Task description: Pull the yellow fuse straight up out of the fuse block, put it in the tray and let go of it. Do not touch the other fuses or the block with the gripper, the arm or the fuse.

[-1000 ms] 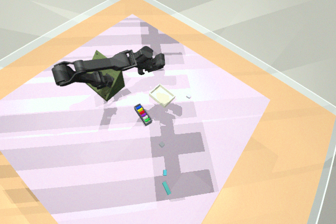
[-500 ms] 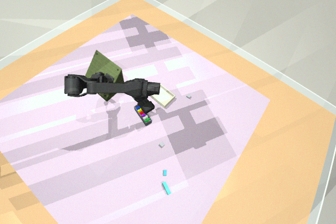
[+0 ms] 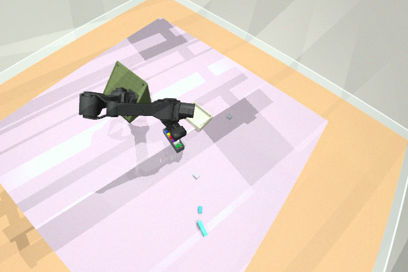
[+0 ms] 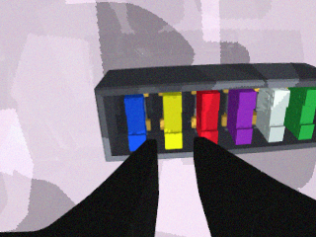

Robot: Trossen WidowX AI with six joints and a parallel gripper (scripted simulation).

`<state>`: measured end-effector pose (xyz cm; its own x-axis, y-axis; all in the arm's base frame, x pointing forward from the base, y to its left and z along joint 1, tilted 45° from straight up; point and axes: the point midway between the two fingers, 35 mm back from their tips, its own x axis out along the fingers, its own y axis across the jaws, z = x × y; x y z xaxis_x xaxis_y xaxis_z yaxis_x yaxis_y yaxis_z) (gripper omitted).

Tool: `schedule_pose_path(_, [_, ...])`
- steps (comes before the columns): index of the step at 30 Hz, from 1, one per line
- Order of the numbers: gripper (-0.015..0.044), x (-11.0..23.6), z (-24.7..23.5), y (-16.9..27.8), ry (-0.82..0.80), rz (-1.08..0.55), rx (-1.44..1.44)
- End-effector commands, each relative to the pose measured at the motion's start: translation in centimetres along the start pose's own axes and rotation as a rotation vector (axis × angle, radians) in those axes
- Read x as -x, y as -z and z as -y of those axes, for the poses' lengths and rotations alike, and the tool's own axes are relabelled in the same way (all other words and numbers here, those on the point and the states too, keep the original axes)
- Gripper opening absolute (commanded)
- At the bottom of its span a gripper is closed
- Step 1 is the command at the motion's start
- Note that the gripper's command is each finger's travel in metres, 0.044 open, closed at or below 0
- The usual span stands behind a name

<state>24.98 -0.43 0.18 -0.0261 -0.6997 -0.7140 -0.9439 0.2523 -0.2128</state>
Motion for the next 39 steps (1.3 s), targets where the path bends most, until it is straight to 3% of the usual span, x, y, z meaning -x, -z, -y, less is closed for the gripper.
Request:
schedule_pose_path(1, [0.0069,-0.5,0.0,0.1,0.0,-0.005,0.004])
schedule_pose_path(39, [0.0069,-2.8,0.1,0.3,0.001,-0.007,0.004])
